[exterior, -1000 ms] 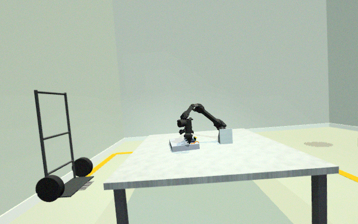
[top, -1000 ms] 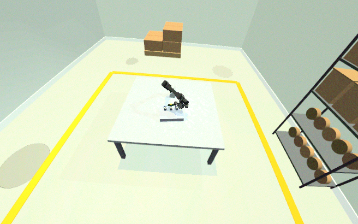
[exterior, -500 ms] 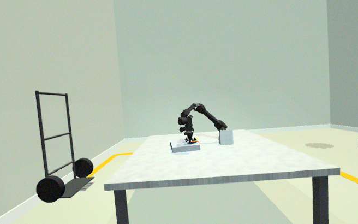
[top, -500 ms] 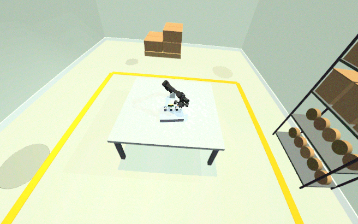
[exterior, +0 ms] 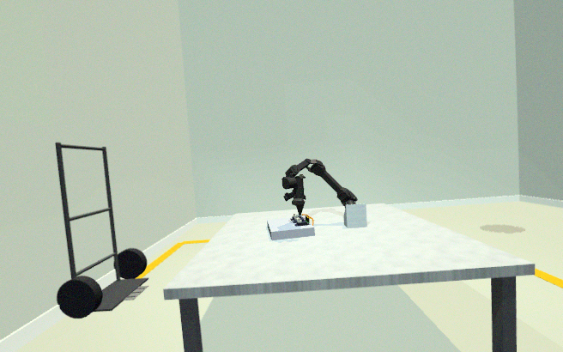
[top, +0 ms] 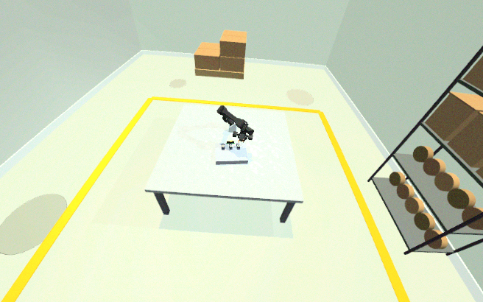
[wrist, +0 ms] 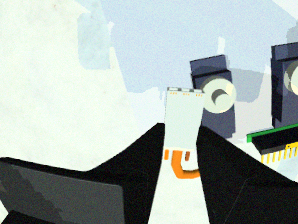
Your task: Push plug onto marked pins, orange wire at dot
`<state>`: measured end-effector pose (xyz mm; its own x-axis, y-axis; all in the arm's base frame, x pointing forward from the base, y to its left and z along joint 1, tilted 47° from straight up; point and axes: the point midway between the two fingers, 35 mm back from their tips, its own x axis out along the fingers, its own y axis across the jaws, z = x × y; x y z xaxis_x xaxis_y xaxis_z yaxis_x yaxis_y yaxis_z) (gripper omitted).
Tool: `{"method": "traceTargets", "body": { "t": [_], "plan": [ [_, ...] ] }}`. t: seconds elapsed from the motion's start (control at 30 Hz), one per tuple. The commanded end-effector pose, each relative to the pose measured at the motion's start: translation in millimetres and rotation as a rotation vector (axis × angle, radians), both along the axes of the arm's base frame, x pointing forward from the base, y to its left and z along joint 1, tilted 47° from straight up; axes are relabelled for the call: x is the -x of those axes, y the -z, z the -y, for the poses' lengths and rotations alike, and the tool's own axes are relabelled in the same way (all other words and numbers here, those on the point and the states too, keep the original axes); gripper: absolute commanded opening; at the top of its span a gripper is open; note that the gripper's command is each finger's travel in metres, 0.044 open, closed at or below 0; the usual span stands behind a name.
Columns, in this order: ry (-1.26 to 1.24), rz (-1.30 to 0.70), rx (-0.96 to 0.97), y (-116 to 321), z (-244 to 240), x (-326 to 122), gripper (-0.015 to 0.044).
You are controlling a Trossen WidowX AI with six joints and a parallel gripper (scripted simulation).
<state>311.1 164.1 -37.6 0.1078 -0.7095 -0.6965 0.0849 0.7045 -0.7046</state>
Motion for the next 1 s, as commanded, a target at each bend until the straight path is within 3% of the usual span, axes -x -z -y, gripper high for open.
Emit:
{"method": "traceTargets", "body": {
  "t": [0.0,0.97],
  "plan": [
    [-0.017,-0.028,0.003,-10.1,7.9,10.0,0.0],
    [-0.157,-0.178,0.029,-71.3,79.8,89.7,0.0]
  ]
}}
